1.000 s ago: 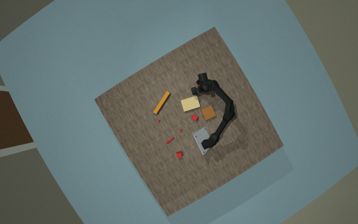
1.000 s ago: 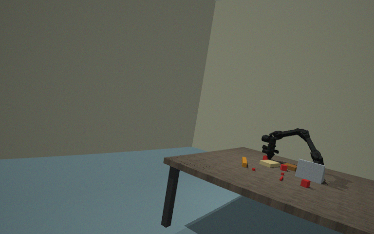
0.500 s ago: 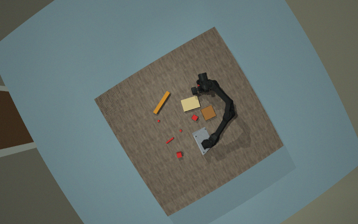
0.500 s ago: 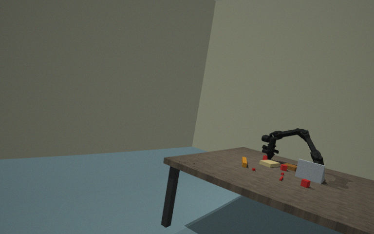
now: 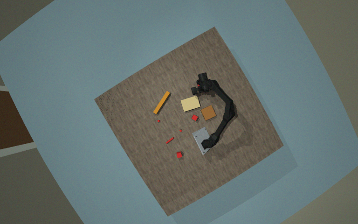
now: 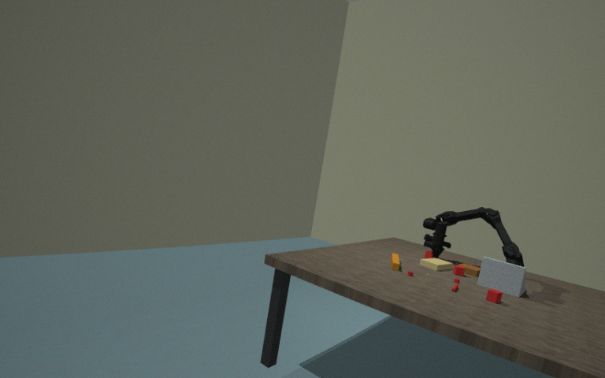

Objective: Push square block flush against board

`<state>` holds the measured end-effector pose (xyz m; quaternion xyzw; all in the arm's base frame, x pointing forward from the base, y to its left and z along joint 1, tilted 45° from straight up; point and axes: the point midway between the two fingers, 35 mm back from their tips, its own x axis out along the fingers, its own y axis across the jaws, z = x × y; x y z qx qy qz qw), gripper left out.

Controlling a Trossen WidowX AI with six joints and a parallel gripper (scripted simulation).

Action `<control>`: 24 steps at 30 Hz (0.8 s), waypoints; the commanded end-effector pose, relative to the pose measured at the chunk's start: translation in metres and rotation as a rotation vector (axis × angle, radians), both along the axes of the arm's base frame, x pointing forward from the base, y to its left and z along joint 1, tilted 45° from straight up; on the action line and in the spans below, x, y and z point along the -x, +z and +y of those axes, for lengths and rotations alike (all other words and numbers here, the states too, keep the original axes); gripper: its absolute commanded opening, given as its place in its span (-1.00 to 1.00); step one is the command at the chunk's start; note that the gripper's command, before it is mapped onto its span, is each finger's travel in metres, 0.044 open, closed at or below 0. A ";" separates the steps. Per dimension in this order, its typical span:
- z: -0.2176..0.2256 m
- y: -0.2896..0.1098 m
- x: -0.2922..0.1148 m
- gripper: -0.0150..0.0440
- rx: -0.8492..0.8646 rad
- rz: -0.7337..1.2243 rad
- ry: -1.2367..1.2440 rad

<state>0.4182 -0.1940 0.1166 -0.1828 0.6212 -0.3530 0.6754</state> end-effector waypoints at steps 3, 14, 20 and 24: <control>0.000 0.001 0.000 -0.49 0.003 -0.001 -0.001; 0.002 0.000 0.009 -0.49 0.003 0.000 -0.001; 0.003 -0.002 0.017 -0.49 0.003 0.000 -0.001; 0.005 -0.003 0.023 -0.49 0.003 0.001 -0.001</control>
